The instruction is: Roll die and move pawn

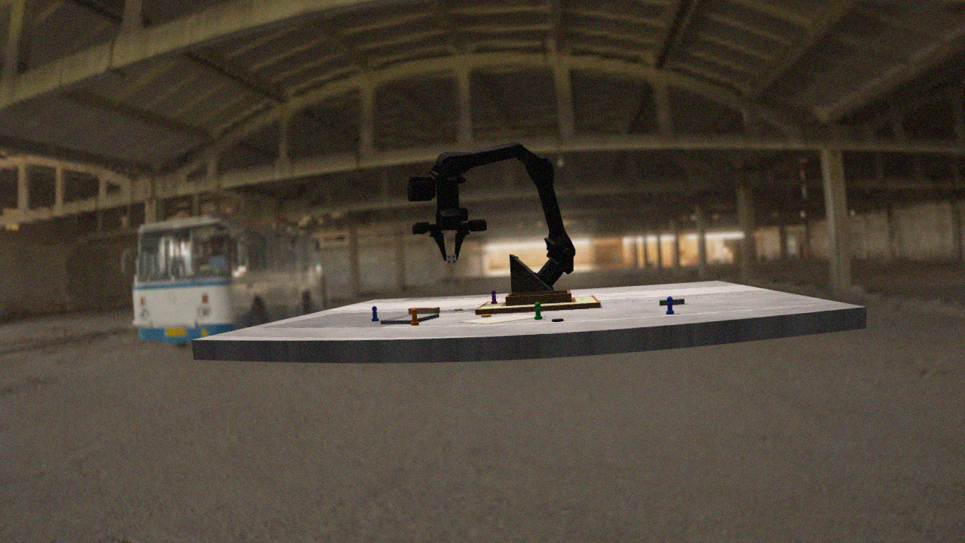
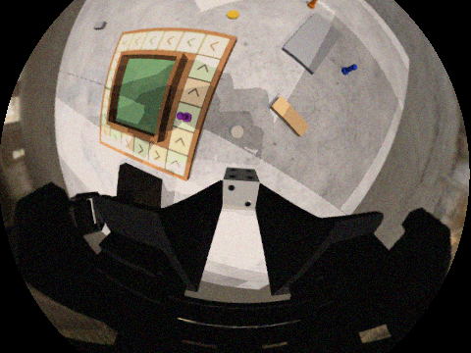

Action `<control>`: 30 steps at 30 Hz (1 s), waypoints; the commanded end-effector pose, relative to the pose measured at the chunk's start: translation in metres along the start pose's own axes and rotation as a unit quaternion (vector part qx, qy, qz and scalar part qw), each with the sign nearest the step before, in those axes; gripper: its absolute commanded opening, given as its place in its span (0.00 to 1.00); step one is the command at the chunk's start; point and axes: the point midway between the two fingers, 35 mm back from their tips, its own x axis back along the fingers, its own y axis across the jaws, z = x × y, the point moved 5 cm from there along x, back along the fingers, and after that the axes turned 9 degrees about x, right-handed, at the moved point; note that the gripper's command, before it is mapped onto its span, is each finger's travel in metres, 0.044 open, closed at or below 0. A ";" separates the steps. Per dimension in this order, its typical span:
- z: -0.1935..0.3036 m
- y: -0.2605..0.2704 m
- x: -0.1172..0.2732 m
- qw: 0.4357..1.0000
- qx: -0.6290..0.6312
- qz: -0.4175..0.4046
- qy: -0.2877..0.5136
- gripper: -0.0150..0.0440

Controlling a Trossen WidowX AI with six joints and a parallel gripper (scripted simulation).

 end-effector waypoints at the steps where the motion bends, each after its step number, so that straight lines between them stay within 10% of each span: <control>1: 0.000 0.001 0.005 1.000 0.002 -0.002 0.003 0.25; 30: -0.081 0.062 -0.002 0.924 -0.383 0.006 0.003 0.25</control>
